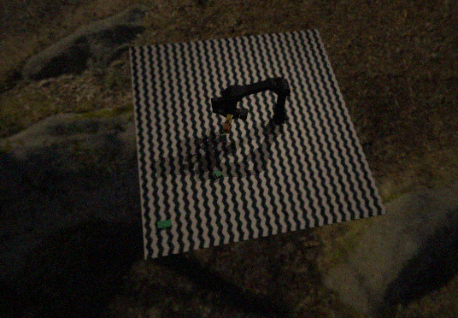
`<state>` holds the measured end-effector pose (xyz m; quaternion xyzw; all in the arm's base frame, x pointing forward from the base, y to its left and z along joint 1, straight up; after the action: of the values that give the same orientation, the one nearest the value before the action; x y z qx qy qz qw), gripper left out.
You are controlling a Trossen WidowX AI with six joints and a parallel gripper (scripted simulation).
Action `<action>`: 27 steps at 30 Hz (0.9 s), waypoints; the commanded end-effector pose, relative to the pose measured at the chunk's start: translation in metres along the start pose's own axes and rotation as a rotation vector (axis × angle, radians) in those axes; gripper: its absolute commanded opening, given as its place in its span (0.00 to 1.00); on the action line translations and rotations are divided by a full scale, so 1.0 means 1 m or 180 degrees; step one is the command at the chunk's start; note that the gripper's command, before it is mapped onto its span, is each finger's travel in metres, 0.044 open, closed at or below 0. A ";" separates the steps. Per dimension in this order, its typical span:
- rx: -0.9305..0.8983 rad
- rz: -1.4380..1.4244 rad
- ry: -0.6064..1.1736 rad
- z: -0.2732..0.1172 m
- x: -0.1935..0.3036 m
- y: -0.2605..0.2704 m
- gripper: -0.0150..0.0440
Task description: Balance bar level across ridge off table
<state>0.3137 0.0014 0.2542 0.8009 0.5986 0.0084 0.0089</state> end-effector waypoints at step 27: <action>-0.0018 -0.1554 0.0026 0.016 0.053 0.029 0.25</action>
<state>0.3566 0.0437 0.2456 0.6343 0.7729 0.0122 0.0148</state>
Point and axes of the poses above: the point midway between the two fingers, 35 mm back from their tips, its own z axis out along the fingers, its own y axis across the jaws, x = y × z, the point moved 10 cm from there along -z, back along the fingers, and after that the axes turned 7 degrees about -z, right-handed, at the moved point
